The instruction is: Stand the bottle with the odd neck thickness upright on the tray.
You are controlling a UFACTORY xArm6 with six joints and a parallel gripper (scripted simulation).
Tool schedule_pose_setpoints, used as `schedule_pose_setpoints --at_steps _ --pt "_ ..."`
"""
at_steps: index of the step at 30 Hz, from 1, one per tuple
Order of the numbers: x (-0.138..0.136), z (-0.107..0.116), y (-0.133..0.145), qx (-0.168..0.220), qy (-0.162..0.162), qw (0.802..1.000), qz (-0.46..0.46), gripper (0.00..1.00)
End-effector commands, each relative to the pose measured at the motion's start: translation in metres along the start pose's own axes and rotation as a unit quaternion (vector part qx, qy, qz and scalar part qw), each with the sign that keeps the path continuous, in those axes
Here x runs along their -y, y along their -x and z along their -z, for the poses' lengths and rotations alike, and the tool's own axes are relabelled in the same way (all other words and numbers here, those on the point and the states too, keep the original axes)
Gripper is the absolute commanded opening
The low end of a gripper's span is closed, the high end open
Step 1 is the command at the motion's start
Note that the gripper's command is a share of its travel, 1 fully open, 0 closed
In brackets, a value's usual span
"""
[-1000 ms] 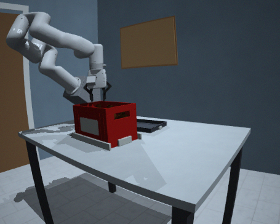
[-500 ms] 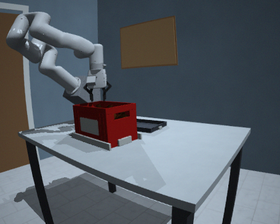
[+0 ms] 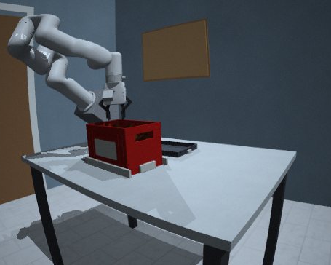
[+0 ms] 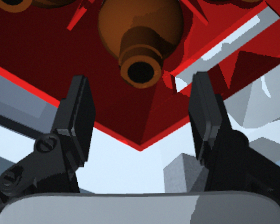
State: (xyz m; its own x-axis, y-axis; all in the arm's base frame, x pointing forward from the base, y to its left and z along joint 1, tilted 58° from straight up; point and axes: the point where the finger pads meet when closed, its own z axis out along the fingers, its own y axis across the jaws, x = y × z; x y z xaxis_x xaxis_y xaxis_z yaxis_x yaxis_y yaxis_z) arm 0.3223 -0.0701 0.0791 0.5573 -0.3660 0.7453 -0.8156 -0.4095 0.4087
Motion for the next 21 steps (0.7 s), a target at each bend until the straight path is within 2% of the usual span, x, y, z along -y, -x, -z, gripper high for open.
schedule_pose_setpoints --at_steps 1,21 --pt "0.001 -0.001 0.000 0.000 -0.001 1.000 0.000 0.65" --pt "0.001 -0.020 0.000 0.000 -0.001 1.000 0.000 0.65"
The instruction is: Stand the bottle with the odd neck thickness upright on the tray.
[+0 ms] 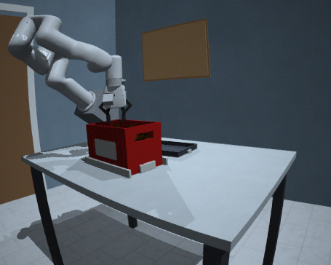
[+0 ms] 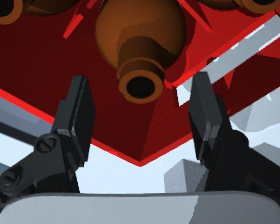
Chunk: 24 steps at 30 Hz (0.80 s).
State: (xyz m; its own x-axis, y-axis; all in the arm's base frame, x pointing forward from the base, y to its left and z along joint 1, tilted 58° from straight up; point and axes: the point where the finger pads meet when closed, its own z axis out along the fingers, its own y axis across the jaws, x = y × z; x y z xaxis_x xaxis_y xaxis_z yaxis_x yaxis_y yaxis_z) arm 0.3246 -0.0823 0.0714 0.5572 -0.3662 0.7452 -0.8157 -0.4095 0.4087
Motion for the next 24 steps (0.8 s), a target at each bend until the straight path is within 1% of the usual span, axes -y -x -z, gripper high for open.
schedule_pose_setpoints --at_steps 1,8,24 --pt "0.001 -0.006 0.000 0.000 -0.001 1.000 0.000 0.65" --pt "0.001 -0.015 0.000 0.000 -0.001 1.000 0.000 0.65" --pt "0.001 -0.024 0.000 0.000 -0.001 1.000 0.000 0.65"
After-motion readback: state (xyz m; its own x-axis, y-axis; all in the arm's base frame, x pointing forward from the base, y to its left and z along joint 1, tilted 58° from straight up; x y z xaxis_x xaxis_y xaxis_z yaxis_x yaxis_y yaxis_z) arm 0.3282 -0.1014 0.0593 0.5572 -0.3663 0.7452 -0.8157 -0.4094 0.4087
